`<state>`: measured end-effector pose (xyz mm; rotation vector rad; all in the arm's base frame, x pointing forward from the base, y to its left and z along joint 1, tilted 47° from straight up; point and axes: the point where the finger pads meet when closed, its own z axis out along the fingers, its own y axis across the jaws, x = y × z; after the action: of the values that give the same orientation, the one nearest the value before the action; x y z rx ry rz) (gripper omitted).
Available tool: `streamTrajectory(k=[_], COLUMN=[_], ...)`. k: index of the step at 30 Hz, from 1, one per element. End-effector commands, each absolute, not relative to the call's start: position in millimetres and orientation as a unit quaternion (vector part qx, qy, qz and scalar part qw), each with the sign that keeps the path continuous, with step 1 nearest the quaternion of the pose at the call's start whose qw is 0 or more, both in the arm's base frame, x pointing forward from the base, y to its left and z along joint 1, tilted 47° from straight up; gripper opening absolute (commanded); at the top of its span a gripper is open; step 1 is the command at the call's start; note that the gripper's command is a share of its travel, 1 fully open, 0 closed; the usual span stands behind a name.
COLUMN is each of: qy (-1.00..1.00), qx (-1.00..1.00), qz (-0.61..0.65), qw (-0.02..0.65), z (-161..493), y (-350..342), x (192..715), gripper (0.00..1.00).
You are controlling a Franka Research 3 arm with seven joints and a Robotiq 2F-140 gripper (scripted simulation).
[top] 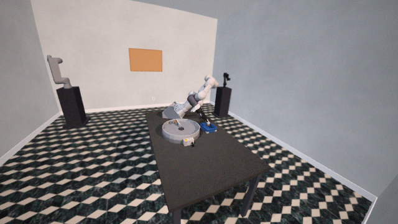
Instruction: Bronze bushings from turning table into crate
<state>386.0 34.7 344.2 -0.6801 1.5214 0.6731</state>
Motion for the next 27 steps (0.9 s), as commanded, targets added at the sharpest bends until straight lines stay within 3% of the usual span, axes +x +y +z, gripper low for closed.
streamTrajectory(k=[1, 27], qy=[0.662, 0.662], qx=[-0.298, -0.298], qz=[0.291, 0.291], qw=[0.624, 0.624], z=[343.5, 341.2], y=[34.9, 34.8], x=[386.5, 386.5], gripper=[0.00, 0.00])
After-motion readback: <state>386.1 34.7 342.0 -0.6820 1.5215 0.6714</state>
